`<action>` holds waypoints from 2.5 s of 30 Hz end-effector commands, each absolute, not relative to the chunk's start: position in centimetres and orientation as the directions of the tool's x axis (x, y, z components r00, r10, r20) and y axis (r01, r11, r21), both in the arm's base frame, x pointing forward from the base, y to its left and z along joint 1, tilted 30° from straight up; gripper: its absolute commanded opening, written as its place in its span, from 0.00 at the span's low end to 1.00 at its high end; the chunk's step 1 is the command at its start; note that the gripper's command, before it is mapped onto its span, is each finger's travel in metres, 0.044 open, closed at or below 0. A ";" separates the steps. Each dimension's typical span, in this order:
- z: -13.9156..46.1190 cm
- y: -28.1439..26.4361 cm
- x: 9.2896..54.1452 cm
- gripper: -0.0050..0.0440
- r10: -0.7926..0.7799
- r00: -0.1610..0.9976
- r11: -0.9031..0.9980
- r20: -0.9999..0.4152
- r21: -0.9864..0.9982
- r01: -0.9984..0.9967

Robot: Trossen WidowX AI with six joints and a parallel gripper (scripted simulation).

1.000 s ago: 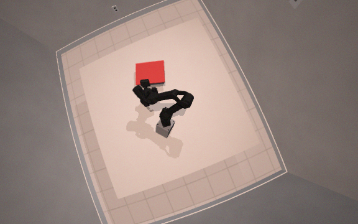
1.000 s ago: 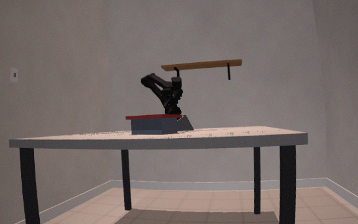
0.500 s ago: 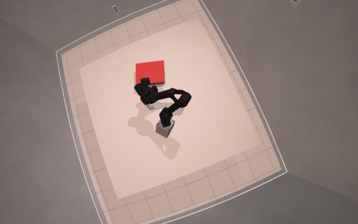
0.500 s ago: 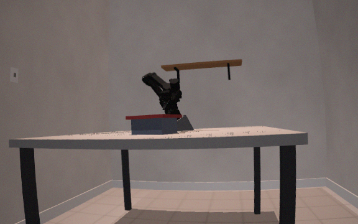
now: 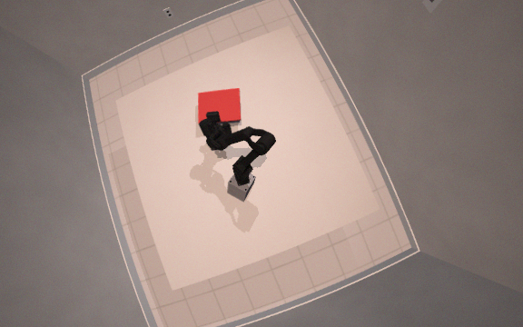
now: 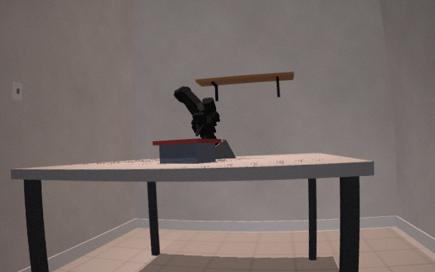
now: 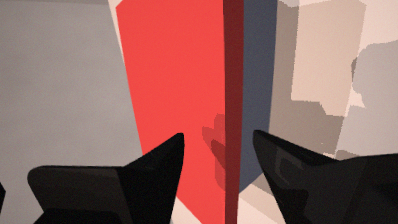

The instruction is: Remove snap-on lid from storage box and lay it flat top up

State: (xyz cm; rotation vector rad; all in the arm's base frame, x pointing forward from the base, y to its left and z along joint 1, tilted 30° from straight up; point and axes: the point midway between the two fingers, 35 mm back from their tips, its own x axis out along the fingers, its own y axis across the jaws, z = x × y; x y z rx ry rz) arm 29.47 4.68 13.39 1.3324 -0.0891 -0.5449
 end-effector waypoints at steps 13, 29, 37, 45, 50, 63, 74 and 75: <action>13.0 3.6 31.0 0.57 -0.421 0.877 0.149 -0.230 0.937 0.317; 13.0 3.6 31.0 0.38 -0.421 0.877 0.149 -0.230 0.937 0.317; 13.0 3.5 30.9 0.10 -0.426 0.875 0.147 -0.231 0.936 0.319; 13.1 3.6 30.9 0.10 -0.426 0.875 0.147 -0.231 0.936 0.319; 13.2 3.6 30.8 0.08 -0.426 0.875 0.147 -0.231 0.936 0.319; 13.4 3.8 30.7 0.00 -0.426 0.875 0.147 -0.231 0.936 0.319; 13.6 3.9 30.6 0.00 -0.426 0.875 0.147 -0.231 0.936 0.319; 13.6 3.9 30.6 0.00 -0.426 0.875 0.147 -0.231 0.936 0.319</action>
